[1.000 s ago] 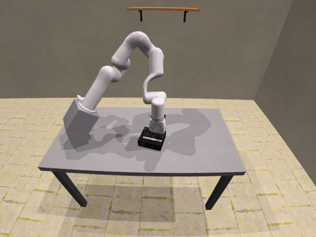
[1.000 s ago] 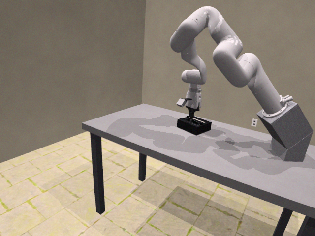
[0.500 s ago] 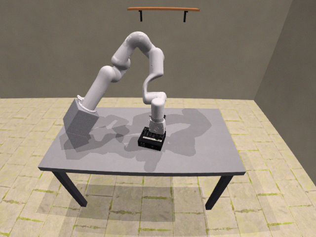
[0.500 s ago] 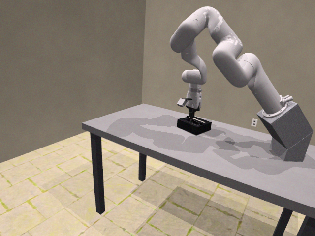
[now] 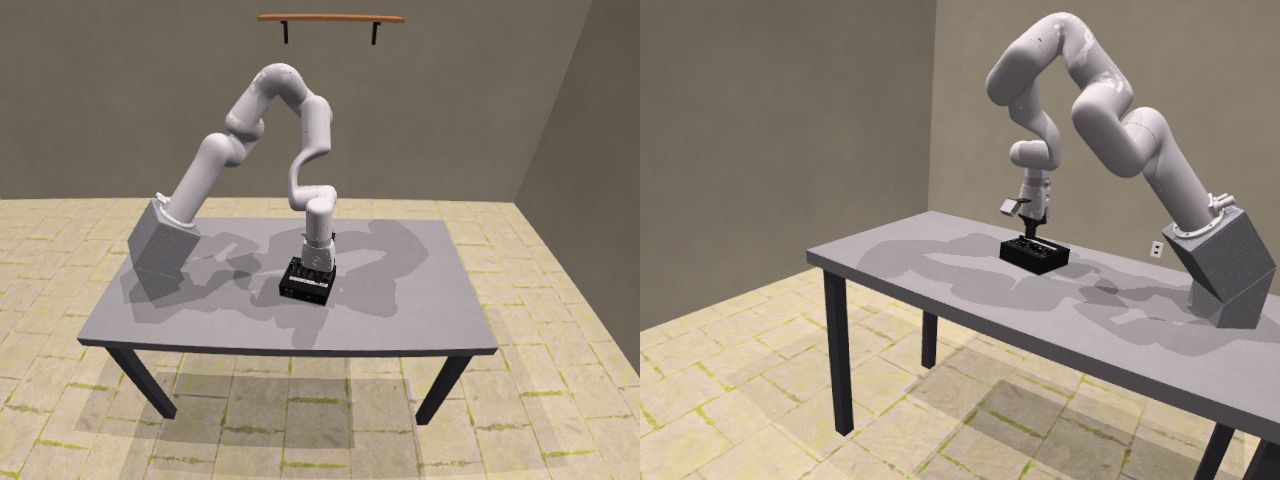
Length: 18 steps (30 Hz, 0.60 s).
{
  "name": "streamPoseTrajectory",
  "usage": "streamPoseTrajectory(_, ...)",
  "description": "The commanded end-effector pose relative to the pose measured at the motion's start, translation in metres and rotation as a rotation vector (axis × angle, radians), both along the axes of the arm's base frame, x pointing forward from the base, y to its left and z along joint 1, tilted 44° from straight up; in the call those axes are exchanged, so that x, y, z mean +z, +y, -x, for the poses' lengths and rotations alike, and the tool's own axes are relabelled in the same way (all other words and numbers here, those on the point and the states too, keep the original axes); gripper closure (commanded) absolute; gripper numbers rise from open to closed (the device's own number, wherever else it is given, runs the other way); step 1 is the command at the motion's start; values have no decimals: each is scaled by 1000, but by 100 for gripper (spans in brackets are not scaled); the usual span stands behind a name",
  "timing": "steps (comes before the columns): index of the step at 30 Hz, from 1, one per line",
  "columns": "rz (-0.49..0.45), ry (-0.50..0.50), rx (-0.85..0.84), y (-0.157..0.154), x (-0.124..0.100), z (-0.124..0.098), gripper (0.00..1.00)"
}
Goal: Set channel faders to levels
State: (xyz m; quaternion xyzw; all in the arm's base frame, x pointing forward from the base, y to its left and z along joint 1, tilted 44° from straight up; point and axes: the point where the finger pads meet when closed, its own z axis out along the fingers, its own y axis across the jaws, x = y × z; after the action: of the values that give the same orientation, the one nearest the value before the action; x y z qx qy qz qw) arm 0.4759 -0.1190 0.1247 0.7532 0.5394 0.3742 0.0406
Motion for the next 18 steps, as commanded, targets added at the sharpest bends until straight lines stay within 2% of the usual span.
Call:
streamPoseTrajectory(1,1,-2,-1,-4,8,6,100)
streamPoseTrajectory(8,1,-2,-1,-11,23,18,100)
streamPoseTrajectory(18,2,-2,-1,-13,27,22,100)
